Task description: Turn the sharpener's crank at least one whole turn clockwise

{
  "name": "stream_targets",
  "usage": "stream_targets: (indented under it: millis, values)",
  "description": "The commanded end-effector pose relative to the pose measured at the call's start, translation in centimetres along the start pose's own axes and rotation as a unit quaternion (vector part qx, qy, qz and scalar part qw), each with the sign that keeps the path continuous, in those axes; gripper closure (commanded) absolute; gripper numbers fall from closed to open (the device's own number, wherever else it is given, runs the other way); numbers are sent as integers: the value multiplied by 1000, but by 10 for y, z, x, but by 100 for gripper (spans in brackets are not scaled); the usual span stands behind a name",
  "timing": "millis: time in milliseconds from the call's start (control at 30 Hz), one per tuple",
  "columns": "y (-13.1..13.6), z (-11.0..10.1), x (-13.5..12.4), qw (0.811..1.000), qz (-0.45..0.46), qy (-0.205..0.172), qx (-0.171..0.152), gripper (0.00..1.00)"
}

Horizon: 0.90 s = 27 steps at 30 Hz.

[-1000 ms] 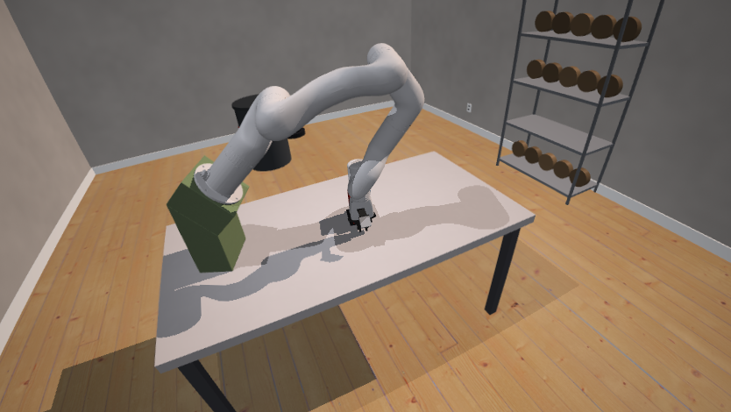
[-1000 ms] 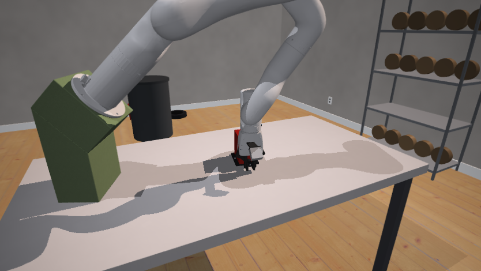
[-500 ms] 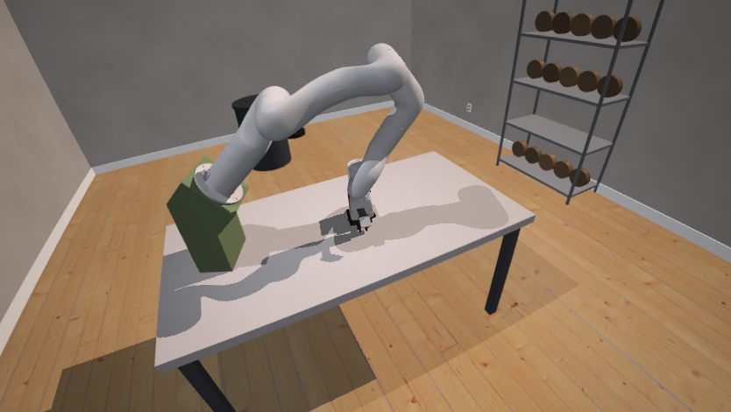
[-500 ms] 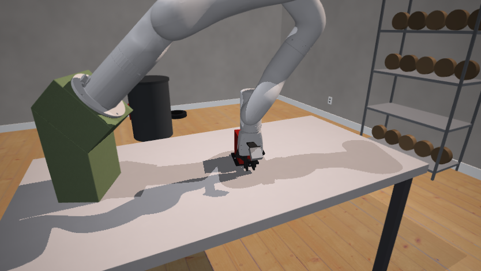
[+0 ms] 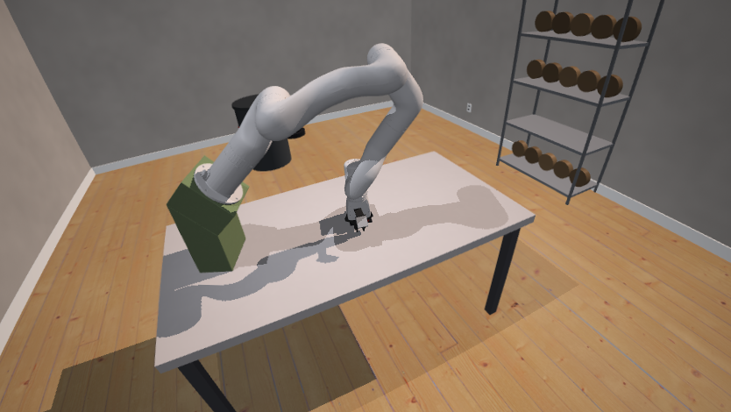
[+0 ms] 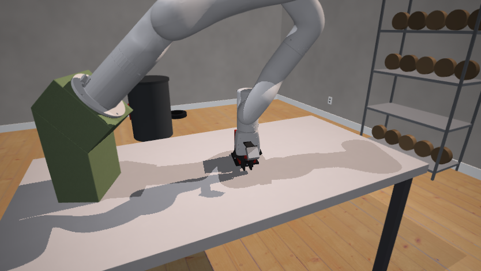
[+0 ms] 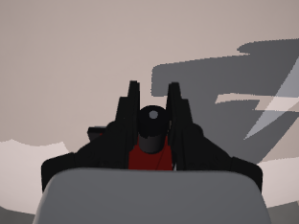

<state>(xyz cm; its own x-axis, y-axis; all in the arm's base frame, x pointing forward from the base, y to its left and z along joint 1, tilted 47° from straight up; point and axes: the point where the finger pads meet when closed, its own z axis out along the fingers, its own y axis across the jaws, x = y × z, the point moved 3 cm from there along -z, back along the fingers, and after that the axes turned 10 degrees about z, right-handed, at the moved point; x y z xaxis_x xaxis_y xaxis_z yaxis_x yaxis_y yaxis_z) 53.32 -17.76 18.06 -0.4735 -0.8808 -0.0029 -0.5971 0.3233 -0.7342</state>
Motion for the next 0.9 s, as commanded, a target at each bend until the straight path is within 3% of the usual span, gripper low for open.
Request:
stream_targets:
  millis: [0, 867]
  values:
    - [7, -4, 1, 1000, 0, 0, 0, 100]
    - [32, -46, 6, 1000, 0, 0, 0, 100]
